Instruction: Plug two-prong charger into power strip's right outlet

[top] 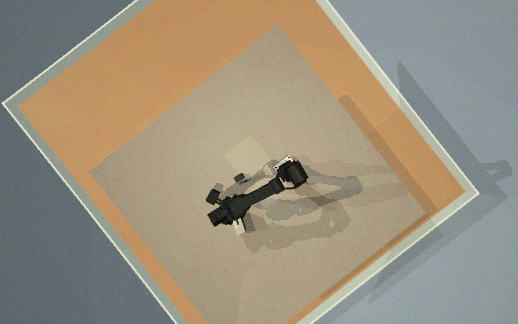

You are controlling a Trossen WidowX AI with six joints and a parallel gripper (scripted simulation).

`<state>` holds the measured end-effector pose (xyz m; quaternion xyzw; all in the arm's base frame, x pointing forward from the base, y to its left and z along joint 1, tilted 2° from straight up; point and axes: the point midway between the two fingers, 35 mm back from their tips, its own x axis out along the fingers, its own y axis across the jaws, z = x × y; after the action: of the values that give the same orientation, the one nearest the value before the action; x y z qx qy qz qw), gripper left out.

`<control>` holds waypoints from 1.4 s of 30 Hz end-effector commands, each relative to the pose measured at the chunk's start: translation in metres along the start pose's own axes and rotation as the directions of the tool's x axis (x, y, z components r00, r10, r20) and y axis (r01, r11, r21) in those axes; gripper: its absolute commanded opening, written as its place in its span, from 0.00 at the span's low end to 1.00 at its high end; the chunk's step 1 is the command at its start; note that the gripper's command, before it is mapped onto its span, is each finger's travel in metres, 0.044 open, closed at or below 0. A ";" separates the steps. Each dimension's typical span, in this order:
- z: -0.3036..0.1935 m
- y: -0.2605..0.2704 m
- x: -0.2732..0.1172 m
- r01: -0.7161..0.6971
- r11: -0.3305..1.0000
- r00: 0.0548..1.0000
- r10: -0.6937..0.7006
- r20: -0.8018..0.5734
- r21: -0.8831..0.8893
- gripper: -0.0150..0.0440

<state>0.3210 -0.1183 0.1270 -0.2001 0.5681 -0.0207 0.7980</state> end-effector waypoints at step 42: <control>-0.134 0.011 0.035 -0.126 0.855 0.894 0.318 -0.316 0.503 1.00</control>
<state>0.2097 -0.1588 0.0596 0.0705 0.7106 -0.1028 0.6924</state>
